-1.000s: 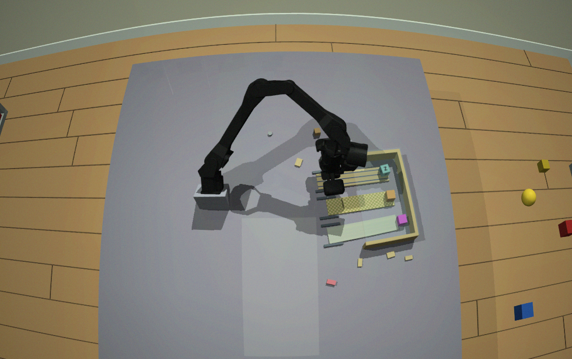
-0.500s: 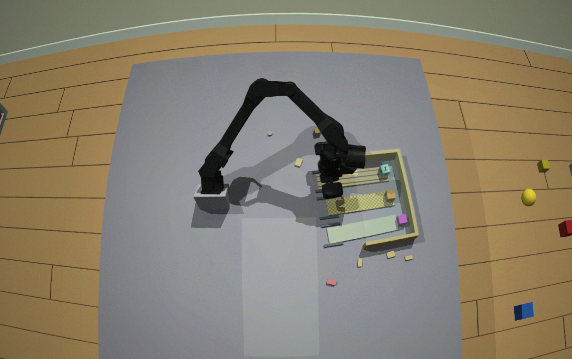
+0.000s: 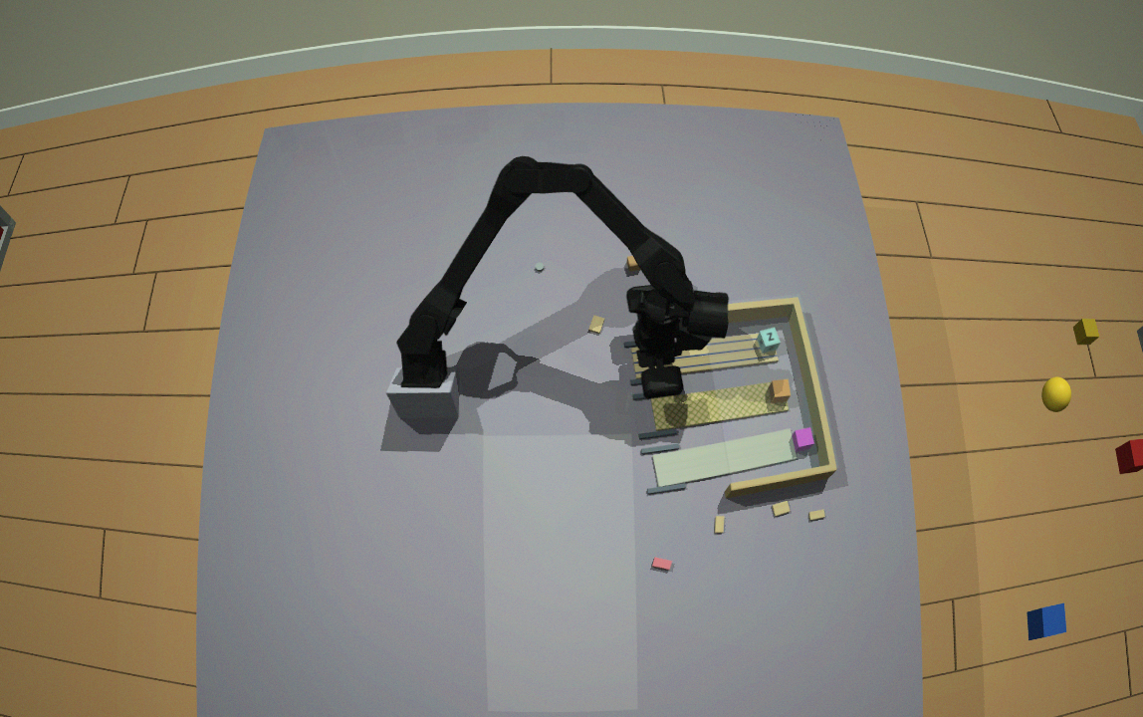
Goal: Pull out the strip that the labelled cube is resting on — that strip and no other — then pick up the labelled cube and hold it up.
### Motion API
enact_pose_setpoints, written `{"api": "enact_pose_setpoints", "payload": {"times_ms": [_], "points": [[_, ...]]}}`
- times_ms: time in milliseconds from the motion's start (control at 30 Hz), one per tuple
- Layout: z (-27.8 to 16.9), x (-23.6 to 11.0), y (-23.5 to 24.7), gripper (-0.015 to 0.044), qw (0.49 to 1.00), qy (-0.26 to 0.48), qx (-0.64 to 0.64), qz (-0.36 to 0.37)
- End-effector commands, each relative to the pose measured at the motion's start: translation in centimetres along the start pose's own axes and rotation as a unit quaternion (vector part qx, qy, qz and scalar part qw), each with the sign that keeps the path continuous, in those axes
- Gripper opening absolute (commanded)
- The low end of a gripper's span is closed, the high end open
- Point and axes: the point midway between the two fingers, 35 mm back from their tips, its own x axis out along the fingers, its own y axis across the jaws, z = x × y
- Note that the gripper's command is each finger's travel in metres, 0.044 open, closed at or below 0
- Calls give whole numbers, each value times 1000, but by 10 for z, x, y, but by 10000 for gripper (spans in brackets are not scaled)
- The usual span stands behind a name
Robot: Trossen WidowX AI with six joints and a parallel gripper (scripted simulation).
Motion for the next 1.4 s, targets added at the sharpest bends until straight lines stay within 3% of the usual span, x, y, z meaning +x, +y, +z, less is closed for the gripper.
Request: {"api": "enact_pose_setpoints", "payload": {"times_ms": [0, 1367], "points": [[0, 1, 1, 0, 1000, -1, 2, 3], [-3, 4, 0, 0, 1000, 0, 2, 3]]}}
